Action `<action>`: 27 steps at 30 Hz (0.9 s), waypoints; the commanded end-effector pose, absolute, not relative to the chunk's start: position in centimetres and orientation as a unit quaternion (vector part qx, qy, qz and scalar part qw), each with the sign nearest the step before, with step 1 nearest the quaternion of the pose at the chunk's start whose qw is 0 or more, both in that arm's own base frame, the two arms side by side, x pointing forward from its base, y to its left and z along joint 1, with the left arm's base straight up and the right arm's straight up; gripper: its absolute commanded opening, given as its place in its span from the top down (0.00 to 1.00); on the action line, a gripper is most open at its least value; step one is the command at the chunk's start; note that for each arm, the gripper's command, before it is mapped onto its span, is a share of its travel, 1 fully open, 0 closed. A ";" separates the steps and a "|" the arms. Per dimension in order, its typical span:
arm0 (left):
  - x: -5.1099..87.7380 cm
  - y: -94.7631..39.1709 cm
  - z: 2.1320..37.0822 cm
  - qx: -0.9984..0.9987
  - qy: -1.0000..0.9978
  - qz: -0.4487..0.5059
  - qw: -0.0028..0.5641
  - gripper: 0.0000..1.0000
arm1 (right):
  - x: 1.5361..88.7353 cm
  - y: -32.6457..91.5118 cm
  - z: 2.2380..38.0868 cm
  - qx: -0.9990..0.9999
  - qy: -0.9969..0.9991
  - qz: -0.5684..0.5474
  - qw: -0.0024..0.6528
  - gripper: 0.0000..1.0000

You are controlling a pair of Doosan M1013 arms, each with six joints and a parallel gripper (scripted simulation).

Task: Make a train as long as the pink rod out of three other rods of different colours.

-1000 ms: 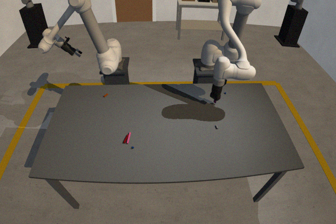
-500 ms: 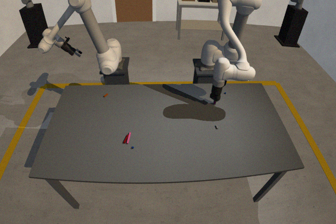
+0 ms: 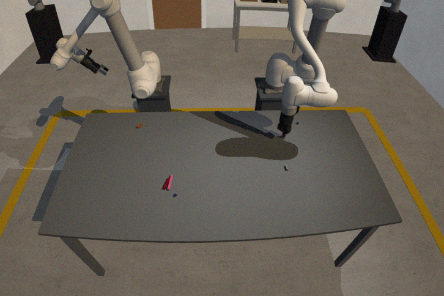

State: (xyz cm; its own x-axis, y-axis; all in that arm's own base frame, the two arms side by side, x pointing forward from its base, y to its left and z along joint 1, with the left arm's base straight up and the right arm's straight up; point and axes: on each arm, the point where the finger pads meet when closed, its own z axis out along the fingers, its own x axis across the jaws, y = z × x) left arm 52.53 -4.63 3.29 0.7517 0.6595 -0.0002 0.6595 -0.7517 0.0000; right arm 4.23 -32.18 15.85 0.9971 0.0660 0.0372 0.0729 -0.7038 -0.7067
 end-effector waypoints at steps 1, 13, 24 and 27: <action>52.6 -4.6 3.3 0.936 0.352 0.000 0.000 0.76 | 4.2 -32.2 15.9 -0.923 -0.038 -0.005 0.383 0.00; 52.6 -4.6 3.3 0.936 0.352 0.000 0.000 0.76 | 4.2 -32.2 15.9 -0.923 -0.038 -0.005 0.383 0.00; 52.6 -4.6 2.8 0.936 0.352 0.000 0.000 0.76 | 4.2 -32.2 15.9 -0.923 -0.038 -0.005 0.383 0.00; 52.6 -4.6 2.6 0.936 0.352 0.000 0.000 0.76 | 4.2 -32.2 15.9 -0.923 -0.038 -0.005 0.383 0.00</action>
State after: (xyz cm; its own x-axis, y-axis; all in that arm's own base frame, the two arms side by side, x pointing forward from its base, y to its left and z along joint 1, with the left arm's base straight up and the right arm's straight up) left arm 52.52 -4.63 2.67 0.7517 0.6595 -0.0002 0.6595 -0.7517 0.0000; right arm 4.23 -32.18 15.85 0.9971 0.0660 0.0372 0.0729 -0.7038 -0.7067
